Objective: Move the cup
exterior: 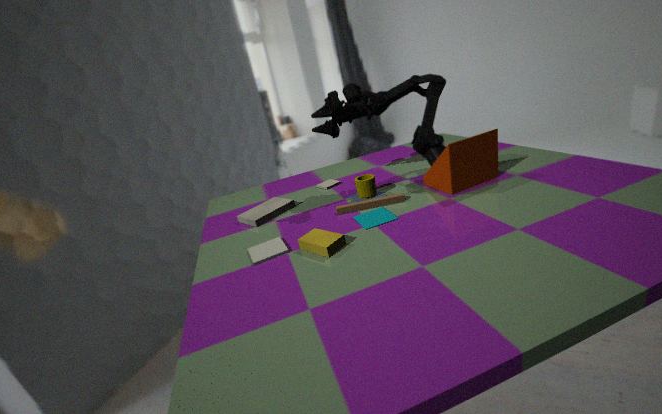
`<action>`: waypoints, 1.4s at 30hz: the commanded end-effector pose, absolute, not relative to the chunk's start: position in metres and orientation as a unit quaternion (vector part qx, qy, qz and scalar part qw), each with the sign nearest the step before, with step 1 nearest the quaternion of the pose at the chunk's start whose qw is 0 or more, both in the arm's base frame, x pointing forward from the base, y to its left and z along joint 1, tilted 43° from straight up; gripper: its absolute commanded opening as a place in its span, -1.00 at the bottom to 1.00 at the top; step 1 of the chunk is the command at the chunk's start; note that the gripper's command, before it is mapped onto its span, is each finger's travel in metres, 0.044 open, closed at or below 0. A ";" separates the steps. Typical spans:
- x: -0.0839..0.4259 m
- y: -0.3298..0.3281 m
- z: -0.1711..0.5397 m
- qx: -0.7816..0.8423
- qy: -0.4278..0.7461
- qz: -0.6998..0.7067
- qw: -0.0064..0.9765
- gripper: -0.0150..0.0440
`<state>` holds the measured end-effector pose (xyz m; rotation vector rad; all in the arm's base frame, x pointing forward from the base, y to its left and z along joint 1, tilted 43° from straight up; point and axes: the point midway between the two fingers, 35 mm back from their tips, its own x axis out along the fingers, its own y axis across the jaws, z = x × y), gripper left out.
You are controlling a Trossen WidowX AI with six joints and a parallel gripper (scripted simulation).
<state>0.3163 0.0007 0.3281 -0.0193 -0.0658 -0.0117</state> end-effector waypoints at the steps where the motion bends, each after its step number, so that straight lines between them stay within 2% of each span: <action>1: 0.318 0.001 0.324 -0.012 -0.023 -0.007 1.000 0.78; 5: 0.335 0.010 0.246 -0.090 0.173 -0.021 0.981 0.42; 9: 0.319 0.017 0.168 -0.222 0.382 -0.009 0.897 0.07; 13: 0.278 0.016 0.120 -0.371 0.543 0.029 0.753 0.07; 17: 0.235 0.007 0.108 -0.523 0.647 0.082 0.549 0.07; 20: 0.224 0.004 0.112 -0.572 0.668 0.102 0.465 0.07; 42: 0.230 -0.002 0.104 -0.572 0.668 0.103 0.465 0.07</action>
